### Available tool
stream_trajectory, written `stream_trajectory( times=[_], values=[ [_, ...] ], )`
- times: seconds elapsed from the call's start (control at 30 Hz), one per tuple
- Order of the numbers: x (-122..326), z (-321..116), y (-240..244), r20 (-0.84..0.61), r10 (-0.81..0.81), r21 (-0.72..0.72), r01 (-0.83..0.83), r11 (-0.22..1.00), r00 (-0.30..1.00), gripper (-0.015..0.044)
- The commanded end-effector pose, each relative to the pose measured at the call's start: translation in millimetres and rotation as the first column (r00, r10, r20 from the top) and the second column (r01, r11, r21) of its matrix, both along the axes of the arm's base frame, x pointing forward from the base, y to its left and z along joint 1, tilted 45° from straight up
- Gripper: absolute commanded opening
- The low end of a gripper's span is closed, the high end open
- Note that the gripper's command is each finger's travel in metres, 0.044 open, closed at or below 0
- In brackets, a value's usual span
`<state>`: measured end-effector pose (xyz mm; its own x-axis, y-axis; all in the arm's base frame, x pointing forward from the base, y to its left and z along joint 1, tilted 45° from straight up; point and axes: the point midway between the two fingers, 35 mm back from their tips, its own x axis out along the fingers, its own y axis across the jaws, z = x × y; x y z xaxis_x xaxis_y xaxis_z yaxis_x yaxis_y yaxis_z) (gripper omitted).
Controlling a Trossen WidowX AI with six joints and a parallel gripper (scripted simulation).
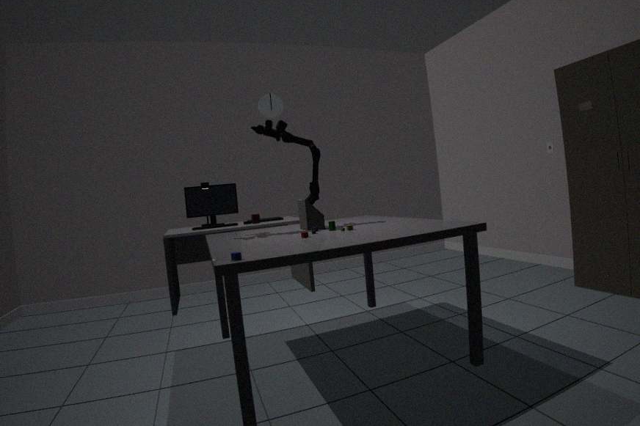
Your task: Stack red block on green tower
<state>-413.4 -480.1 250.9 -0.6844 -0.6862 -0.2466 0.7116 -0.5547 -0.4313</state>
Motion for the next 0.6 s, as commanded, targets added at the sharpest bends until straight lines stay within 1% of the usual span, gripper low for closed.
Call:
stream_trajectory(
  times=[0.0,0.17,0.3,0.5,0.57],
  values=[
    [53,-37,-39,0.058,0.134,0.09,-0.139,0.986,0.989,0.044],
    [120,-73,-74,0.126,0.273,0.174,-0.292,0.94,0.954,0.044],
    [177,-104,-95,0.194,0.383,0.233,-0.422,0.876,0.903,0.044],
    [266,-148,-113,0.303,0.521,0.306,-0.6,0.74,0.798,0.044],
    [278,-156,-111,0.33,0.509,0.311,-0.601,0.736,0.795,0.044]
  ],
)
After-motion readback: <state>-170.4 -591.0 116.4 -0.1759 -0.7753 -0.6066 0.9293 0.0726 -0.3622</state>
